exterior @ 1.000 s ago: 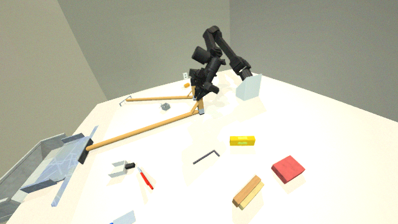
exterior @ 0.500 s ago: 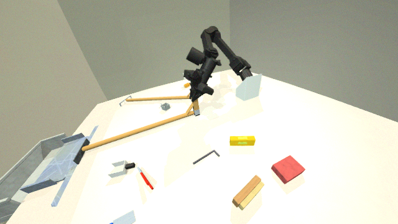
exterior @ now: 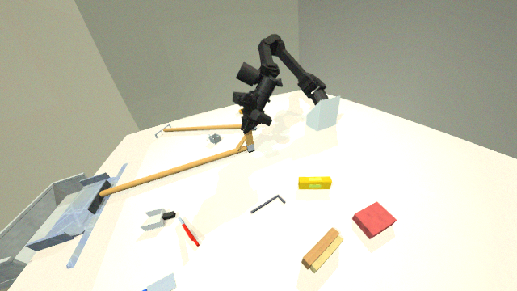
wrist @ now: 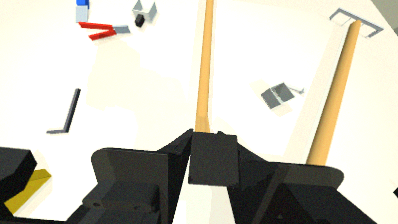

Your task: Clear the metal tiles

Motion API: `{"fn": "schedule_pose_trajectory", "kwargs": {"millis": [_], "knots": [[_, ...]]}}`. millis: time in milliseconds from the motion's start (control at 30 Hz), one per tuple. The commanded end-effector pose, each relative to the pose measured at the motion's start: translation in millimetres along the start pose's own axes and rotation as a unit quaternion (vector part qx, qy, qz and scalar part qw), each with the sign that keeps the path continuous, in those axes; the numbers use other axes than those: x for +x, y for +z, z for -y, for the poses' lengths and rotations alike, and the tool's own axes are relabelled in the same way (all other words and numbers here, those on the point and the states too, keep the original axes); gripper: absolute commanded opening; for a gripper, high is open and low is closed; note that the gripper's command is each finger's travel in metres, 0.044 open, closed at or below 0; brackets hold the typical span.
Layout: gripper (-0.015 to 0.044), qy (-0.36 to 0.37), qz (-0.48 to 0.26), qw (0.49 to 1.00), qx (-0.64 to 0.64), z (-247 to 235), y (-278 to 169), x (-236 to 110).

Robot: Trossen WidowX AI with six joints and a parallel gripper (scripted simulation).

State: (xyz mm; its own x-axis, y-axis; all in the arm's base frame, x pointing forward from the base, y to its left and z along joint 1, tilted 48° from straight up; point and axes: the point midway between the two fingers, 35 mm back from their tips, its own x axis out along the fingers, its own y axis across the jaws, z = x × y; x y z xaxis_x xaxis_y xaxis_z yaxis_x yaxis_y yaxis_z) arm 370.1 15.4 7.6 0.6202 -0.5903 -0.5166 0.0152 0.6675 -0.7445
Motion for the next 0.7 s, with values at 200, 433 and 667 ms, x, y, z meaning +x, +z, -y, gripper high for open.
{"fn": "schedule_pose_trajectory", "kwargs": {"millis": [200,433,667], "knots": [[0.0000,0.001,0.005,1.000,0.004,-0.8,19.4,10.3],[0.0000,0.001,0.006,1.000,0.004,-2.8,29.3,17.7],[0.0000,0.001,0.006,1.000,0.004,-5.3,36.2,23.0]]}}
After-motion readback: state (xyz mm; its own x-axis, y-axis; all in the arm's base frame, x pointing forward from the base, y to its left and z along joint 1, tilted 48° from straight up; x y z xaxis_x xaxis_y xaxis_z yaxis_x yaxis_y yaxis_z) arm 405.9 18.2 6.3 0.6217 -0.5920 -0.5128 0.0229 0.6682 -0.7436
